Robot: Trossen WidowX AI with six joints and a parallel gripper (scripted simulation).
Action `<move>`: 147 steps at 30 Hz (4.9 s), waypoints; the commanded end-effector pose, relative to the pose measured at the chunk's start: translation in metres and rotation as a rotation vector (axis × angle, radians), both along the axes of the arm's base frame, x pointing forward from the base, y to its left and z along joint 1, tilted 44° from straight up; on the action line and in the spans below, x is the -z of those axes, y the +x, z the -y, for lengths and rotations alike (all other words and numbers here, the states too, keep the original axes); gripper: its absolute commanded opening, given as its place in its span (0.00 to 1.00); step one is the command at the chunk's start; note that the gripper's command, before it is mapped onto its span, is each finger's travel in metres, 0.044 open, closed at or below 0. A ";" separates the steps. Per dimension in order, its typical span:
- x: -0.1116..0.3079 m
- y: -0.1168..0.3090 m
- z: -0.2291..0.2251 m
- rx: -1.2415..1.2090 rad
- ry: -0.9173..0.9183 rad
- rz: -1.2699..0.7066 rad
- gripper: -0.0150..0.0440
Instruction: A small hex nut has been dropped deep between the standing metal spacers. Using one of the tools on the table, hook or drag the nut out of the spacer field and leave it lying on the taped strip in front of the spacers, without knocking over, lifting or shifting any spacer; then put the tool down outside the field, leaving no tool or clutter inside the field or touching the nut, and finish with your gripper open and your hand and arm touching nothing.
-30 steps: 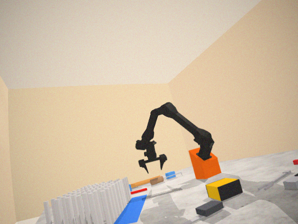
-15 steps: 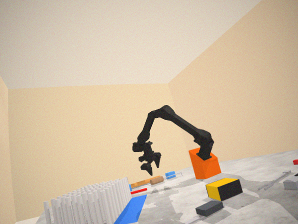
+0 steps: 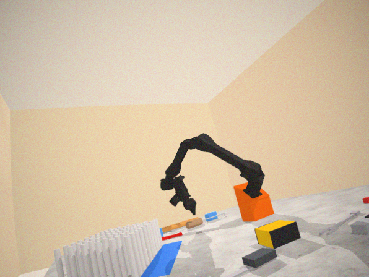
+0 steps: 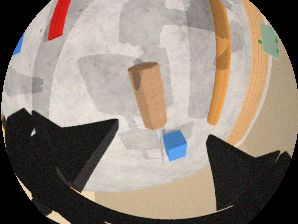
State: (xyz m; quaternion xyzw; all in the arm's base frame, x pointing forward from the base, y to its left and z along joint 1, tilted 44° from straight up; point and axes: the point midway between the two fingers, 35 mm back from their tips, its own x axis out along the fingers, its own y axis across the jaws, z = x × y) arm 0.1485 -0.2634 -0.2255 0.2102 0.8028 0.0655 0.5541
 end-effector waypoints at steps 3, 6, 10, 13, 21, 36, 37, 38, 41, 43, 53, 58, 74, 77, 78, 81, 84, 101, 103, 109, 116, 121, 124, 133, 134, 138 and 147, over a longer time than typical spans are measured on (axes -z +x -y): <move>-0.003 0.002 0.004 -0.265 0.093 0.081 1.00; -0.003 0.002 0.004 -0.265 0.093 0.081 1.00; -0.003 0.002 0.004 -0.265 0.093 0.081 1.00; -0.003 0.002 0.004 -0.265 0.093 0.081 0.87; -0.003 0.002 0.004 -0.265 0.093 0.081 0.73; 0.008 0.004 -0.005 -0.265 0.093 0.081 0.73; 0.009 0.005 -0.006 -0.265 0.093 0.081 0.73; 0.010 0.005 -0.007 -0.265 0.093 0.081 0.73; 0.014 0.005 -0.010 -0.265 0.094 0.082 0.73; 0.016 0.006 -0.012 -0.265 0.094 0.082 0.73; 0.028 0.007 -0.024 -0.265 0.094 0.082 0.73; 0.034 0.008 -0.029 -0.265 0.095 0.082 0.73; 0.049 0.008 -0.044 -0.265 0.096 0.083 0.64; 0.049 0.008 -0.044 -0.265 0.096 0.083 0.57; 0.049 0.008 -0.044 -0.265 0.096 0.083 0.56; 0.049 0.008 -0.044 -0.265 0.096 0.083 0.53; 0.048 0.008 -0.043 -0.266 0.096 0.083 0.46; -0.048 0.003 0.052 -0.254 0.080 0.081 0.25; -0.061 0.000 0.060 -0.260 0.085 0.079 0.25; -0.079 -0.006 0.071 -0.272 0.094 0.076 0.25; -0.089 0.004 0.069 -0.313 0.096 0.125 0.25; -0.110 0.023 0.062 -0.400 0.099 0.222 0.25; -0.122 0.033 0.057 -0.453 0.099 0.281 0.25; -0.160 0.063 0.037 -0.623 0.095 0.455 0.25; -0.164 0.066 0.035 -0.642 0.094 0.473 0.25; -0.179 0.077 0.024 -0.719 0.089 0.548 0.25; -0.215 0.099 -0.003 -0.902 0.073 0.716 0.25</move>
